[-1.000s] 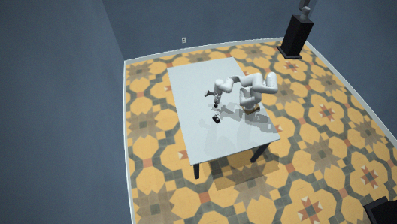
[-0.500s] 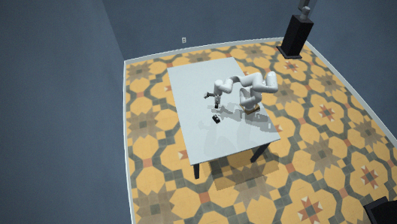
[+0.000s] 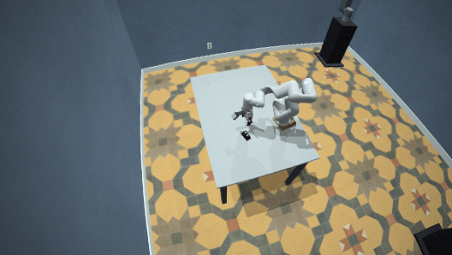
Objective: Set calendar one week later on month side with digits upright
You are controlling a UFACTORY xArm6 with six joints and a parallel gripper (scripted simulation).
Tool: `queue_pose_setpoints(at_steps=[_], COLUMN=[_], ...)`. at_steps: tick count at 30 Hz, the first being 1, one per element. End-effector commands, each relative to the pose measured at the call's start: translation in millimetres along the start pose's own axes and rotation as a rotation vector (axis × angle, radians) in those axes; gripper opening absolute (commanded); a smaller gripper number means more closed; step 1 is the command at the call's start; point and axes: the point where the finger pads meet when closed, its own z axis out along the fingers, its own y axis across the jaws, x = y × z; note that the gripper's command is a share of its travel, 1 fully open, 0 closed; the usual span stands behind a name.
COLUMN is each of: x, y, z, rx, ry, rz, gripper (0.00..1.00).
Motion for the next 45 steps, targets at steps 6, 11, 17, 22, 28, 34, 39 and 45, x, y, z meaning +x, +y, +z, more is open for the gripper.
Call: queue_pose_setpoints(at_steps=[6,11,17,22,28,34,39,45], x=[9.0,12.2,16.8,20.6,24.9,28.7,31.9,34.8], y=[-12.4,-18.1,-26.5,-33.8,-42.7,-50.8,-58.1,-65.3], z=[-1.7,-2.2,-2.9,-3.7,-4.7,-5.8,-6.8,-7.9], rx=[0.007,0.006,0.005,0.004,0.001,-0.001,-0.005,-0.009], ry=[0.004,0.004,0.005,0.007,0.01,0.013,0.016,0.019], rz=[-0.362,-0.516,-0.737,-0.922,-1.144,-1.341,-1.515,-1.682], gripper=[1.0,1.0,1.0,1.0,1.0,1.0,1.0,1.0])
